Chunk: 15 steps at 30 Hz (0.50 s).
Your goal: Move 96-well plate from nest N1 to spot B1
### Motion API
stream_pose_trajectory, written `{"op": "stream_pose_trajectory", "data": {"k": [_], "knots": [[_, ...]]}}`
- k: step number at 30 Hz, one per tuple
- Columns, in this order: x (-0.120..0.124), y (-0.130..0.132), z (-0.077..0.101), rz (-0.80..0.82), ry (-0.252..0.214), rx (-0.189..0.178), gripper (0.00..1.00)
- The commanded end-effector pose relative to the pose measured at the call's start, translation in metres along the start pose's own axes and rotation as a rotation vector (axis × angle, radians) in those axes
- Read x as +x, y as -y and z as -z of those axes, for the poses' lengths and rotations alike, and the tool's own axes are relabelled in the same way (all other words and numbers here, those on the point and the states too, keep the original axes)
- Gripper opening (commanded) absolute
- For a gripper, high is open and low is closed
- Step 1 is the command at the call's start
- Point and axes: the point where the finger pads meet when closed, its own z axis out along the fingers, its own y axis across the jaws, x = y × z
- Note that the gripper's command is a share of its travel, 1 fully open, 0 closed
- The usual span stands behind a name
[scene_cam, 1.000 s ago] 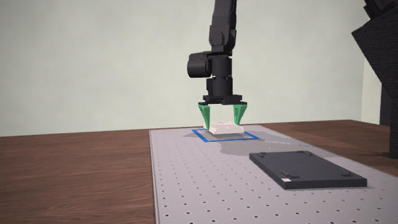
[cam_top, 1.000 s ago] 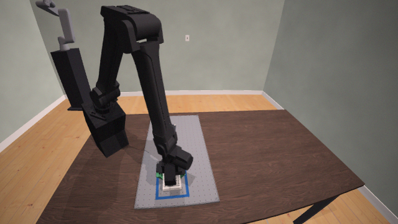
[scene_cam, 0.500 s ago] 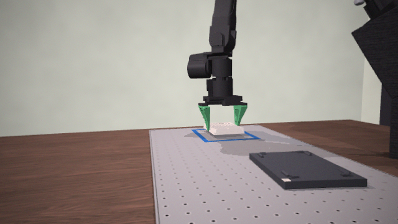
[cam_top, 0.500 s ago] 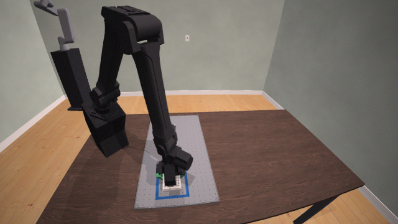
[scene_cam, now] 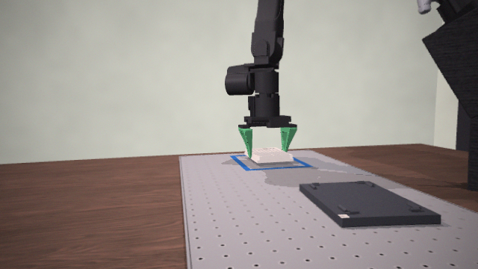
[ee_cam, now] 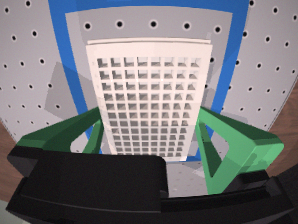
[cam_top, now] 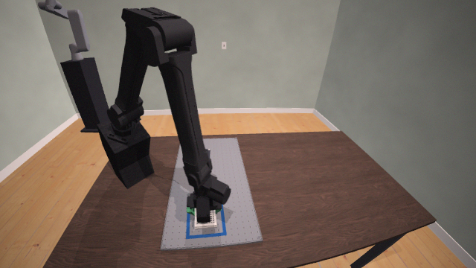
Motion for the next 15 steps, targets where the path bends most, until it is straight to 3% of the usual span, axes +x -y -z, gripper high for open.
{"op": "stream_pose_trajectory", "data": {"k": [1,15], "knots": [[-0.0072,-0.0028,-0.0037,0.002,0.012,-0.010,0.00],[-0.0068,-0.0023,-0.0058,0.002,0.012,-0.009,0.00]]}}
